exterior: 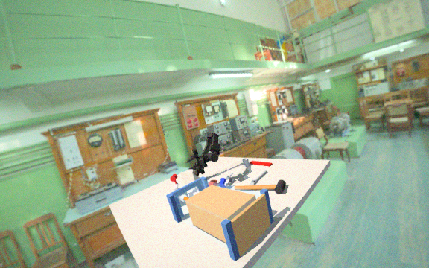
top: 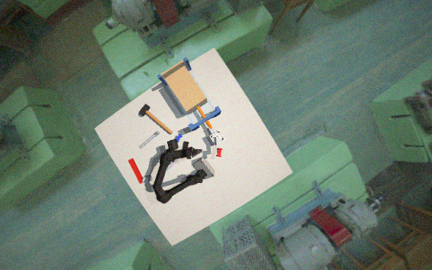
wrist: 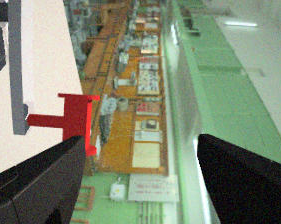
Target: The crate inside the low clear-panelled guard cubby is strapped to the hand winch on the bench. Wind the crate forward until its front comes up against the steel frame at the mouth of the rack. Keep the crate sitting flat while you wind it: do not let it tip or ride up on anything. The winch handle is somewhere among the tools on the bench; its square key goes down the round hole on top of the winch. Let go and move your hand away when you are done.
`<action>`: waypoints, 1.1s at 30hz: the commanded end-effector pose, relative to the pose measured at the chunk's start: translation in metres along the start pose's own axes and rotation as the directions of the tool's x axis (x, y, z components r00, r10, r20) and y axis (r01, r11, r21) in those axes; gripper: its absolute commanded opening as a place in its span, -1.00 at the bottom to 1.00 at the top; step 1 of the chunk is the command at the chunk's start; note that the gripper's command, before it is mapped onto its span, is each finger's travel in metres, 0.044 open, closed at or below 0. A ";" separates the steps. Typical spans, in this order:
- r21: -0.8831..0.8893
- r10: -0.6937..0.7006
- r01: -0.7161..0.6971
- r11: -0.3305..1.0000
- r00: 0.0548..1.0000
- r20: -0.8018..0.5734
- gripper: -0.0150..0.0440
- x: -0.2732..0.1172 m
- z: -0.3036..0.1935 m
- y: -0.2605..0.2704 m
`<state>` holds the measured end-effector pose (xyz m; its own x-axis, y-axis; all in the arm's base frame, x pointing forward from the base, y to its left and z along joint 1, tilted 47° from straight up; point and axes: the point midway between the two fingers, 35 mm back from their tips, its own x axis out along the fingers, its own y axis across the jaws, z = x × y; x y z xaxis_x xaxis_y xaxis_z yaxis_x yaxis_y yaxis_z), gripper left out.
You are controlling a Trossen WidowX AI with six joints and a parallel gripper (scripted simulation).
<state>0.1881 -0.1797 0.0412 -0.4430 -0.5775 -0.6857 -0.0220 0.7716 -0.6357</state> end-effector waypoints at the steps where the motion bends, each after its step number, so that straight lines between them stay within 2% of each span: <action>1: -0.002 -0.006 0.006 1.000 1.000 0.002 0.32 -0.001 0.000 -0.004; 16: -0.001 -0.001 0.001 1.000 1.000 0.001 0.32 0.000 0.000 -0.001; 19: -0.014 0.051 -0.052 0.999 0.998 -0.030 0.59 0.007 0.001 0.000; 22: -0.036 0.211 -0.216 0.976 0.971 -0.111 0.86 0.027 0.004 0.002; 24: -0.037 0.357 -0.368 0.929 0.919 -0.167 1.00 0.045 0.007 0.004; 27: -0.014 0.568 -0.584 0.812 0.795 -0.215 1.00 0.071 0.009 0.007; 33: 0.057 0.895 -0.902 0.428 0.415 -0.162 1.00 0.119 0.013 0.011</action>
<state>0.1571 -0.2318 -0.0343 -0.4745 0.2918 -0.8305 0.3503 0.9281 0.1260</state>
